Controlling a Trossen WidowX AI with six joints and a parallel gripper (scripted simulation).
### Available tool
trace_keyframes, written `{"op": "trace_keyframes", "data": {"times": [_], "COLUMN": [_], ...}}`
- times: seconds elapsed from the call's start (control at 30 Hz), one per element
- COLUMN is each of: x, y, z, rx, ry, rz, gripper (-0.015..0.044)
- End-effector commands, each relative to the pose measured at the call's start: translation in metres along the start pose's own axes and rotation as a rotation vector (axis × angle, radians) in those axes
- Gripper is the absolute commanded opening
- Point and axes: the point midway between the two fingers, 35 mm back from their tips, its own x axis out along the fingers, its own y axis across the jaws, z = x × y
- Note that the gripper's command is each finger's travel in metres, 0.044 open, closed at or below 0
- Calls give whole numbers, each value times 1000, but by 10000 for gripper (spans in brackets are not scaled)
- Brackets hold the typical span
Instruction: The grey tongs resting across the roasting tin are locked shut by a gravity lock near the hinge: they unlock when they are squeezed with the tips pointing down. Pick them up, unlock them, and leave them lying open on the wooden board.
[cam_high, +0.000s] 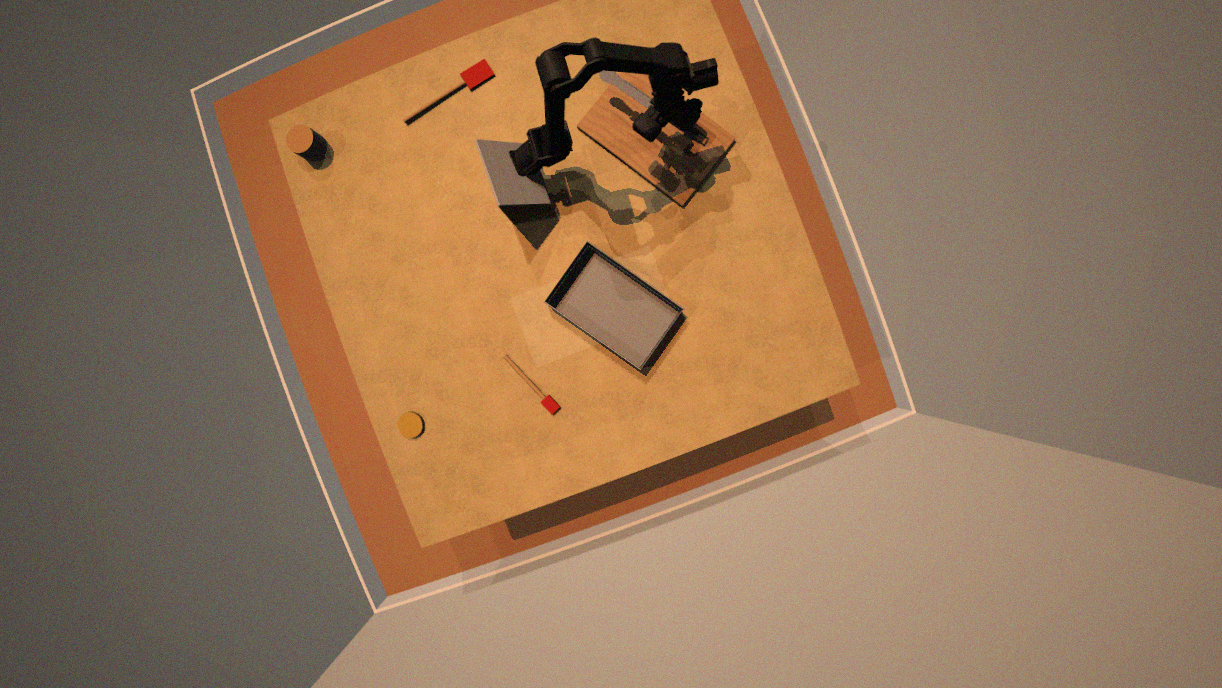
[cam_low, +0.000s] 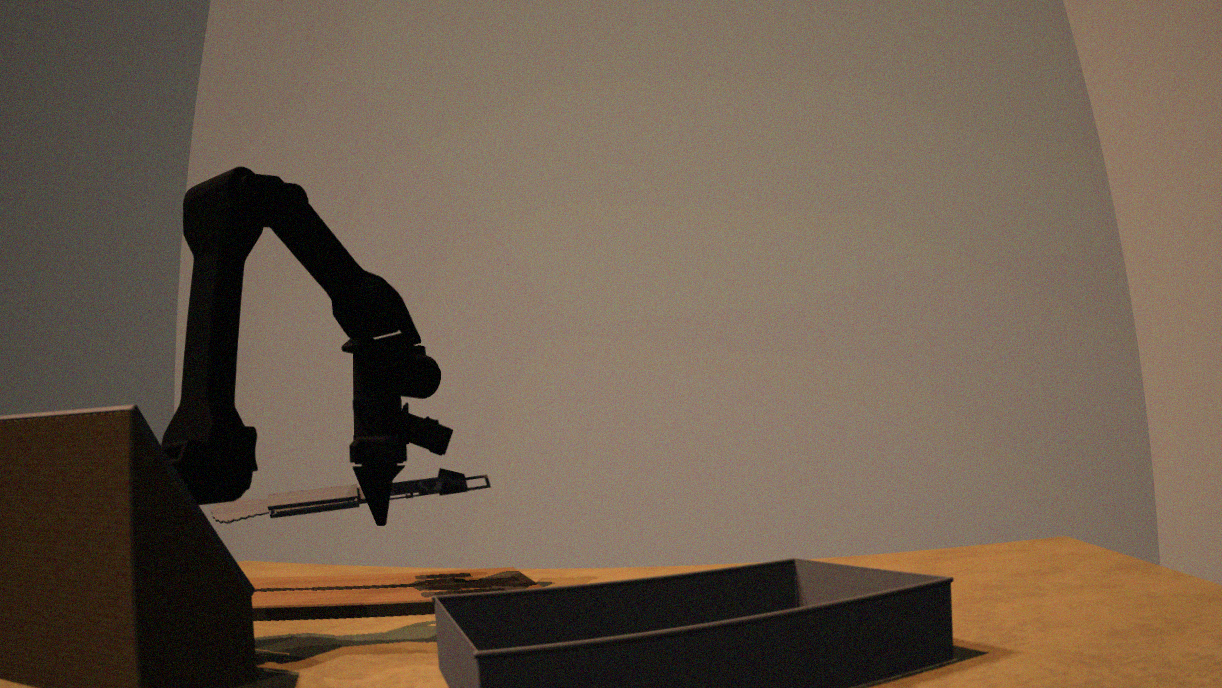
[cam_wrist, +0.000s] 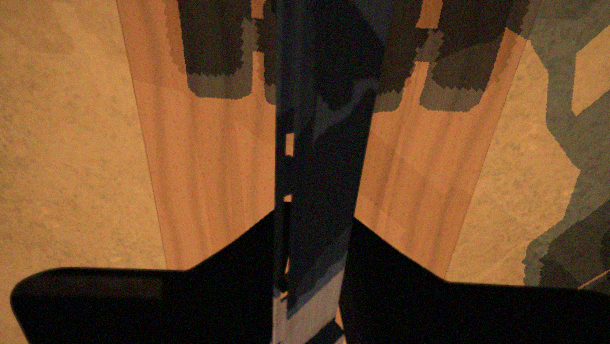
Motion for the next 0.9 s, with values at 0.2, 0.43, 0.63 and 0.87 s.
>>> {"op": "trace_keyframes", "data": {"times": [0.2,0.43,0.63,0.87], "x": [18,30,39,43], "y": [-2,-3,-5,-5], "z": [-2,-3,-5,-6], "rx": [5,5,6,6], "ry": [2,3,3,3], "rz": [-6,-6,-6,-6], "gripper": [-150,-150,-150,-150]}}
